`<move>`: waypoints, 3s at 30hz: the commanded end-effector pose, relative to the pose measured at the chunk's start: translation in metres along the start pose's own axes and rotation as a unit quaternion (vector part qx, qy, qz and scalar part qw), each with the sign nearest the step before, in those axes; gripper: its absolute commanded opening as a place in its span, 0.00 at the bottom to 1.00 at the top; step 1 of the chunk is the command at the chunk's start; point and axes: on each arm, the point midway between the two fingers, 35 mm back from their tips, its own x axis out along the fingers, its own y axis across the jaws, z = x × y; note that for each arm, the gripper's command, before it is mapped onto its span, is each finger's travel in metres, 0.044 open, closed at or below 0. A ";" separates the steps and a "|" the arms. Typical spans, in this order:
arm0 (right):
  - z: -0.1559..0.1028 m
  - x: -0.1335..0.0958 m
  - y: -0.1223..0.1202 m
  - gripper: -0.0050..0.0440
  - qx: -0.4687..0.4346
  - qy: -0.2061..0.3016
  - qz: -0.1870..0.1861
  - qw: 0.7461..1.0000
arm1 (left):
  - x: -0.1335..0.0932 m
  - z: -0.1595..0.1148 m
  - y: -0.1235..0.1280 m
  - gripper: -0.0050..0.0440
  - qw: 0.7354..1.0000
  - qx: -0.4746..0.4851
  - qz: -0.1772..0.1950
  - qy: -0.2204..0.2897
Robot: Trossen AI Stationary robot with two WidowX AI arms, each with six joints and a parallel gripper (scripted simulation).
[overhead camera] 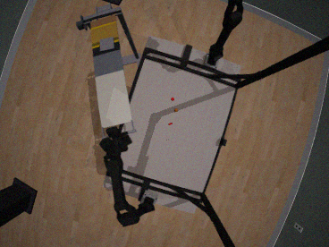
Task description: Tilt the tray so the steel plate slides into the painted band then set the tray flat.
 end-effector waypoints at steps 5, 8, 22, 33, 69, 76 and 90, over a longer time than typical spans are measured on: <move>0.000 0.000 0.000 1.00 -0.001 -0.001 0.001 1.000 | -0.019 -0.001 0.021 0.10 1.000 0.000 0.025 0.002; 0.000 0.000 0.000 1.00 -0.001 -0.001 0.001 1.000 | -0.019 -0.001 0.021 0.10 1.000 0.000 0.026 0.002; 0.000 0.000 0.000 1.00 -0.001 -0.001 0.001 1.000 | -0.020 -0.001 0.022 0.10 1.000 0.000 0.029 0.002; 0.000 0.000 0.000 1.00 -0.001 -0.001 0.001 1.000 | -0.025 -0.001 0.027 0.10 1.000 0.000 0.031 0.002; 0.000 0.000 0.000 1.00 -0.001 -0.001 0.001 1.000 | -0.034 -0.001 0.038 0.10 0.999 0.000 0.043 0.002; 0.000 0.000 0.000 1.00 -0.001 -0.001 0.001 1.000 | -0.036 -0.001 0.040 0.10 0.999 0.000 0.046 0.002; 0.000 0.000 0.000 1.00 -0.001 -0.001 0.001 1.000 | -0.037 -0.001 0.042 0.10 0.999 0.000 0.050 0.002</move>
